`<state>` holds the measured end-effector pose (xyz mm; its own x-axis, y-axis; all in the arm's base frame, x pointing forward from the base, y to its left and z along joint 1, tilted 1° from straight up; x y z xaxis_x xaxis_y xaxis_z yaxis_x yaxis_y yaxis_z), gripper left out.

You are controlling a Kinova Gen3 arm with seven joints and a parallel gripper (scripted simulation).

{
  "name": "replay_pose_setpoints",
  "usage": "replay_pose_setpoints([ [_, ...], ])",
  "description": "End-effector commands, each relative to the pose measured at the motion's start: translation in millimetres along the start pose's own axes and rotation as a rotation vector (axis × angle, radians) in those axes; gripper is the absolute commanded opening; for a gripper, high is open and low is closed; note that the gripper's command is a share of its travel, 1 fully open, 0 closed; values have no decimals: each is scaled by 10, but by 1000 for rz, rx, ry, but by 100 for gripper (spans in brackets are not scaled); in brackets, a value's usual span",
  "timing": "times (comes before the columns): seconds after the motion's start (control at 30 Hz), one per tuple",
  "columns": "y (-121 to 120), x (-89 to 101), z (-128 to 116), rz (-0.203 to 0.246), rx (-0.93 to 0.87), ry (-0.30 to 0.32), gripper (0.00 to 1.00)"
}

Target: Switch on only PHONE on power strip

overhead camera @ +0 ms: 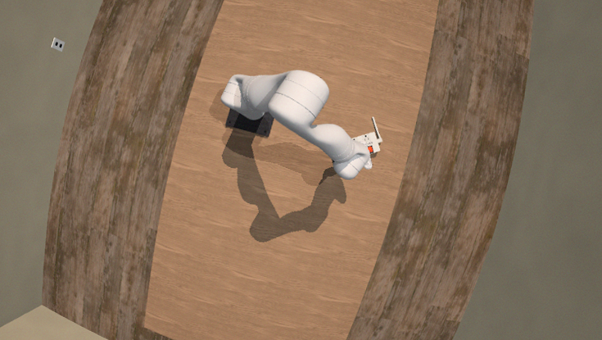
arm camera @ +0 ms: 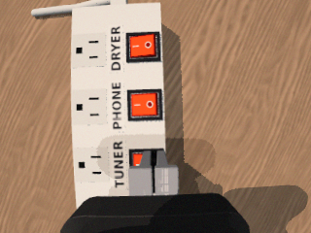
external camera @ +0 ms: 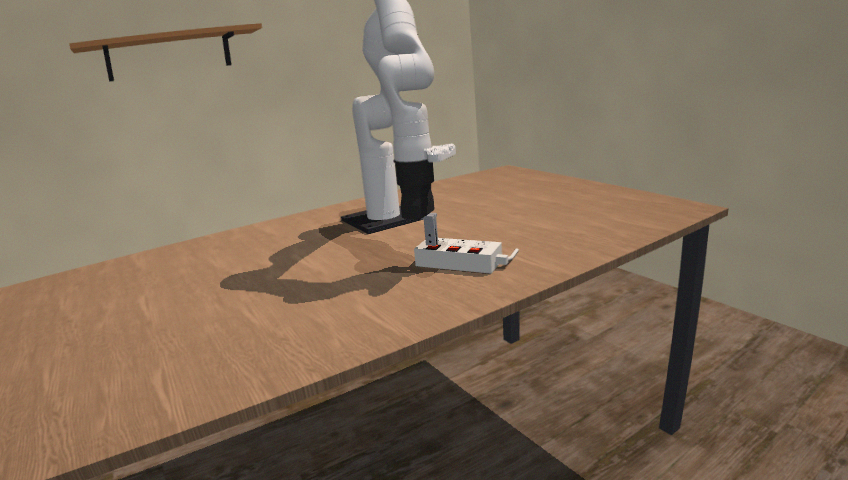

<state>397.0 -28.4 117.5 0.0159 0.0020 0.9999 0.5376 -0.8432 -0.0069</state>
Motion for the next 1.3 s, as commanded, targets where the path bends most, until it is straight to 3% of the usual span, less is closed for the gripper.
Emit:
replay_pose_setpoints([
  [0.0, 1, -10, -1, 0, 0, 0, 0],
  [1.27, 1, -57, -1, 0, 0, 0, 0],
])
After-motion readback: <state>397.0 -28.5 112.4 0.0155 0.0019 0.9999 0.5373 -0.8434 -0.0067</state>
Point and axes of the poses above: the point where the finger pads meet when closed, its own x axis back along the fingers, its own y axis across the jaws, z = x × y, the point moved 7 cm from there along x, back along the fingers, and after that the axes turned 9 degrees about -x, right-handed, at the moved point
